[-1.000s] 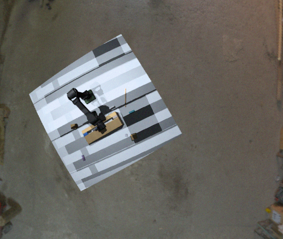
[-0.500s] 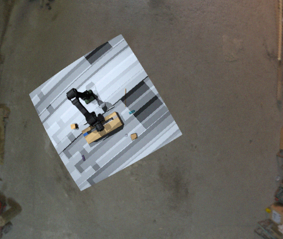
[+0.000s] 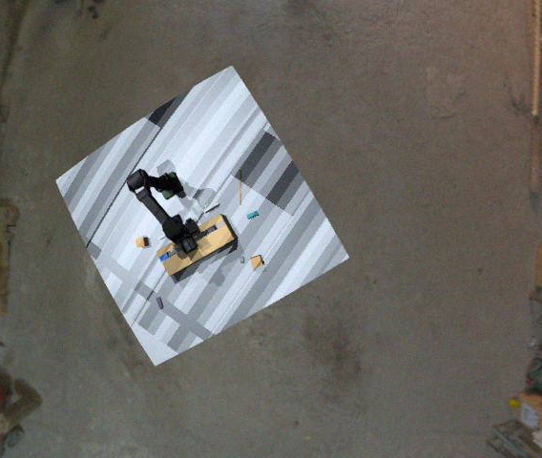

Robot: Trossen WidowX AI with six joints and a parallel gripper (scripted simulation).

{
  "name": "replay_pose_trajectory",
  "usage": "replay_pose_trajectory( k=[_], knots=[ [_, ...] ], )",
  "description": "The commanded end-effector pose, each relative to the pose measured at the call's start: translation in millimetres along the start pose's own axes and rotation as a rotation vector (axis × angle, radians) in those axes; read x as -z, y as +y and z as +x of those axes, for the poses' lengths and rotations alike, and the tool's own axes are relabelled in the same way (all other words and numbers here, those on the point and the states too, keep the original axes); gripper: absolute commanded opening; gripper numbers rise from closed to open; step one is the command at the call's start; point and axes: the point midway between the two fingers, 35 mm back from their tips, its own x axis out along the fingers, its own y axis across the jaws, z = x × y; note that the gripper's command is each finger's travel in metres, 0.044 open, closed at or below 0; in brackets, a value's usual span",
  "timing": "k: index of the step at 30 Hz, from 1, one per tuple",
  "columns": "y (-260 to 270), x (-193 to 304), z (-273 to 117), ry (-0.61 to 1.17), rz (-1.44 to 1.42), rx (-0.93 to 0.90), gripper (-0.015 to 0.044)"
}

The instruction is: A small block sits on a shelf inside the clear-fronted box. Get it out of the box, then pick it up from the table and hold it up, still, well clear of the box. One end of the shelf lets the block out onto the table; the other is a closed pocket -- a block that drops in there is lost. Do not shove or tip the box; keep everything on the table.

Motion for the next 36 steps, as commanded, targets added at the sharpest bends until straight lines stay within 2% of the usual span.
replay_pose_trajectory(
  k=[1, 36],
  knots=[
    [0, -5, -2, 0.003, 0.0, 0.0, 0.04],
    [0, 24, 8, 0.005, 0.0, 0.0, 0.04]
  ],
)
